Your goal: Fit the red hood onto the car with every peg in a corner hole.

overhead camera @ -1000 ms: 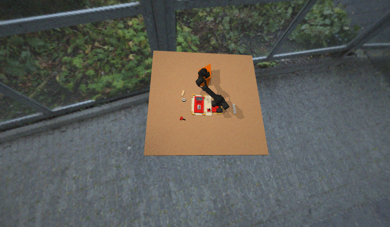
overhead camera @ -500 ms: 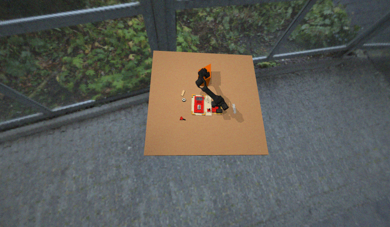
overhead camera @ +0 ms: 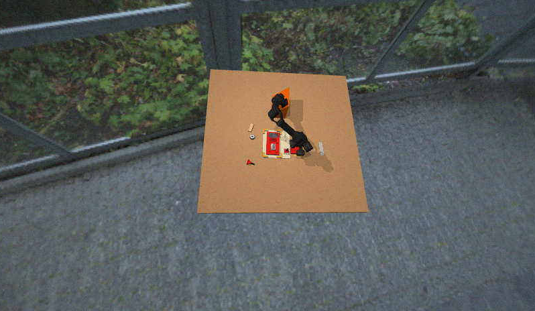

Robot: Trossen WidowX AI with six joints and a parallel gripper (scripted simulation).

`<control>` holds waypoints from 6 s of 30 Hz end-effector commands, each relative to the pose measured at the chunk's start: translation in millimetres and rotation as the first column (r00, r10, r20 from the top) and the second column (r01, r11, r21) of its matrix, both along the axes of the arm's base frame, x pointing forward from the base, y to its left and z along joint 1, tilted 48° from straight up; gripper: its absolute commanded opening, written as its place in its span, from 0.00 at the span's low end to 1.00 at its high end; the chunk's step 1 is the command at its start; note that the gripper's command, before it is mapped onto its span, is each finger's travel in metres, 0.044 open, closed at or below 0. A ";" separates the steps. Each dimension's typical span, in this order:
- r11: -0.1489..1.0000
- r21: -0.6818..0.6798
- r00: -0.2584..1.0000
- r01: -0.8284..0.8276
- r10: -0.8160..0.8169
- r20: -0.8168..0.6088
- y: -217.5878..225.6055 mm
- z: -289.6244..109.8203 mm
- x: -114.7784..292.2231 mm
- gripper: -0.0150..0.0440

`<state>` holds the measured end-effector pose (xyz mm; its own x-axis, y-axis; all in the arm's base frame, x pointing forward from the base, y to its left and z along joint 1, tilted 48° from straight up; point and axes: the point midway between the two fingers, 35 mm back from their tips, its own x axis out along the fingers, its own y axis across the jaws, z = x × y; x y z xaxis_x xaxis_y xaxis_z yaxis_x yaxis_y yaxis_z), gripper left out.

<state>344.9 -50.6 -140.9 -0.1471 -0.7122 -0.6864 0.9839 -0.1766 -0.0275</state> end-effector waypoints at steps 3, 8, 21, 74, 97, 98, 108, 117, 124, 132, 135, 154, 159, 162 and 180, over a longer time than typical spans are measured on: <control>1.000 -0.006 1.000 0.000 0.000 -0.010 -5.8 -4.7 -3.8 1.00; 1.000 -0.007 1.000 0.000 0.000 -0.010 -9.1 -7.6 -4.8 1.00; 1.000 -0.008 1.000 0.000 0.000 -0.011 -15.6 -12.9 -6.6 1.00; 1.000 -0.004 1.000 0.001 -0.001 -0.006 -27.3 -24.4 -8.3 0.73; 1.000 0.000 1.000 0.000 0.000 -0.005 22.9 21.8 2.9 0.25; 1.000 0.000 1.000 0.000 0.000 -0.005 25.8 24.5 3.5 0.25; 1.000 0.001 1.000 0.000 0.000 -0.004 44.3 41.9 7.5 0.25; 0.995 0.025 0.989 -0.099 0.101 -0.106 31.5 53.5 7.7 0.25; 0.975 0.074 0.950 -0.211 0.222 -0.222 16.8 71.2 8.2 0.25; 0.935 0.143 0.871 -0.325 0.355 -0.340 -0.3 91.1 7.0 0.25; 0.916 0.171 0.833 -0.364 0.402 -0.380 -6.8 98.5 6.1 0.25; 0.752 0.380 0.506 -0.539 0.649 -0.568 -47.5 144.0 -6.3 0.25; 0.700 0.440 0.400 -0.563 0.696 -0.596 -57.8 155.5 -11.9 0.25; 0.668 0.476 0.334 -0.572 0.720 -0.608 -63.9 162.2 -15.6 0.25; 0.552 0.603 0.092 -0.576 0.776 -0.624 -86.1 181.5 -30.1 0.25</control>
<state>316.2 -134.1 42.3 -0.1581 -0.7127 -0.6835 0.1780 0.6603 -0.7296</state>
